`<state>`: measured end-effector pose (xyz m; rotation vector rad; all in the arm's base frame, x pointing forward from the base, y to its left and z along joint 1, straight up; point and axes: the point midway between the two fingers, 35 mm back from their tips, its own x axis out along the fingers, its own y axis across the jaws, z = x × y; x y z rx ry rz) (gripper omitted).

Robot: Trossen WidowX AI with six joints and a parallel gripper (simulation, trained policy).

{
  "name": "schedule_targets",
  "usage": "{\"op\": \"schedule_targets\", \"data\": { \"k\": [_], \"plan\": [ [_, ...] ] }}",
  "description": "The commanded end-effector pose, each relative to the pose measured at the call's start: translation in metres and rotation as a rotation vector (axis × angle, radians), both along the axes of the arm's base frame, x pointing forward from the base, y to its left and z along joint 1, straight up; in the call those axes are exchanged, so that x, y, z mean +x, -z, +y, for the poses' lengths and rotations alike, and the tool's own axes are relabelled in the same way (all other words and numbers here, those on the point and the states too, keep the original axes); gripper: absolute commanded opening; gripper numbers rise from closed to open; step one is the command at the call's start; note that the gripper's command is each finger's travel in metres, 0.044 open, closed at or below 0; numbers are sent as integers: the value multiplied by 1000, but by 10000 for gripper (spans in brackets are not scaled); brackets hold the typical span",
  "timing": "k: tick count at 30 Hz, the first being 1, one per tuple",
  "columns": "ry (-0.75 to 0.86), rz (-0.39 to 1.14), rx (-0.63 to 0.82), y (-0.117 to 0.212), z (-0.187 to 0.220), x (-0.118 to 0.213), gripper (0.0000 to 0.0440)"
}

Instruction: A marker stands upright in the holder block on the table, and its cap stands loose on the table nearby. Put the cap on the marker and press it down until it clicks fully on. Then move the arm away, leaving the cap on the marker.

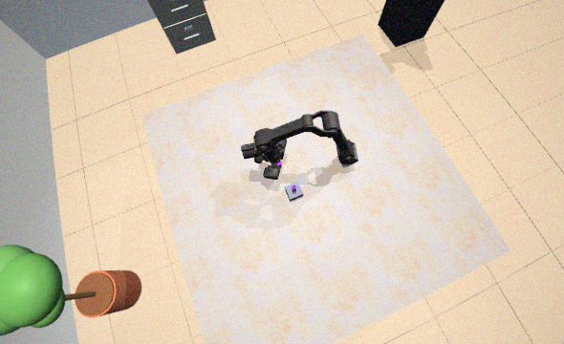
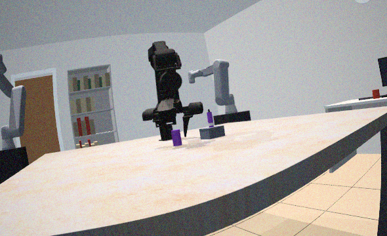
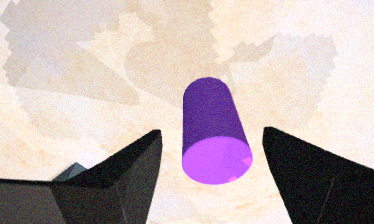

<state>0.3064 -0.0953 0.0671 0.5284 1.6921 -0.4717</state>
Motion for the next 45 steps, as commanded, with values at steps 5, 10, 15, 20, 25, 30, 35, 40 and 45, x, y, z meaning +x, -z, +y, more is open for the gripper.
{"op": "schedule_targets", "data": {
  "k": [5,10,15,20,25,30,35,40,45],
  "plan": [
    [-45,3,-19,9,-1,-3,155],
    [-65,-22,-38,-1,-1,-1,47],
    [-89,-64,-65,-18,0,6,30],
    [-115,-101,-78,-36,6,11,22],
    [-135,-128,-78,-53,17,15,23],
    [-151,-143,-70,-67,34,17,18],
    [-165,-145,-60,-77,53,16,11],
    [-179,-140,-50,-87,72,12,2],
    [-195,-130,-42,-94,91,6,0]
  ]
}}
